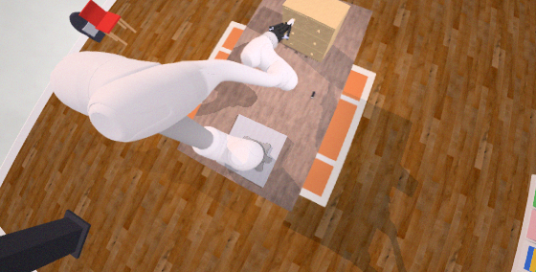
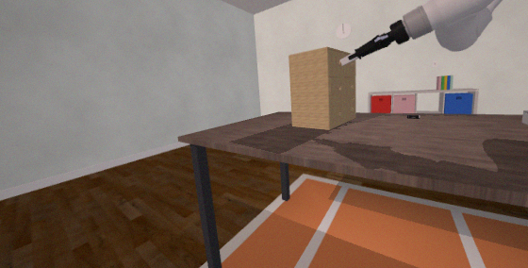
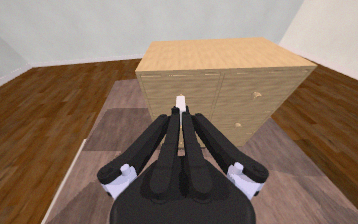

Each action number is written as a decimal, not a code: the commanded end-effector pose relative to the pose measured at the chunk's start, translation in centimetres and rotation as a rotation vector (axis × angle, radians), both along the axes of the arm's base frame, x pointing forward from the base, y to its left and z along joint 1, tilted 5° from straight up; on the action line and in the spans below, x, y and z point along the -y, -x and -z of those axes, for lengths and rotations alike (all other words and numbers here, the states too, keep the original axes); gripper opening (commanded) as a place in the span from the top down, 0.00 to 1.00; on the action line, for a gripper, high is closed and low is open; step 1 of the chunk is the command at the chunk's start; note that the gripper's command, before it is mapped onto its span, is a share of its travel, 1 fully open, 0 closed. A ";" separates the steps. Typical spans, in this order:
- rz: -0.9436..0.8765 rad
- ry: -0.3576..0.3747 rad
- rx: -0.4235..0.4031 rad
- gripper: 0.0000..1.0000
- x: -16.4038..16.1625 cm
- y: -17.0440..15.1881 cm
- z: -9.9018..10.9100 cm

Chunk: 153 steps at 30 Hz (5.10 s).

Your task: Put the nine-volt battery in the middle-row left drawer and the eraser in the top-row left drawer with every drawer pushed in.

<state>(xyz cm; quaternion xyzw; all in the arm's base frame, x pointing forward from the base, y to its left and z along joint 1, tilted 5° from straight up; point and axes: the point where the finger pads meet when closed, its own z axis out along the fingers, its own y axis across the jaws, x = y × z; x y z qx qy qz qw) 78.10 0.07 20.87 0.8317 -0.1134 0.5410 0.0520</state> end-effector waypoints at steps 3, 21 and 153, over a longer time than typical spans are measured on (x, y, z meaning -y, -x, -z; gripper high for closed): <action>0.000 0.000 0.000 1.00 0.0 0.0 0.0; 0.000 0.000 0.000 1.00 0.0 0.0 0.0; -0.026 -0.176 -0.696 1.00 -3.4 15.0 -9.0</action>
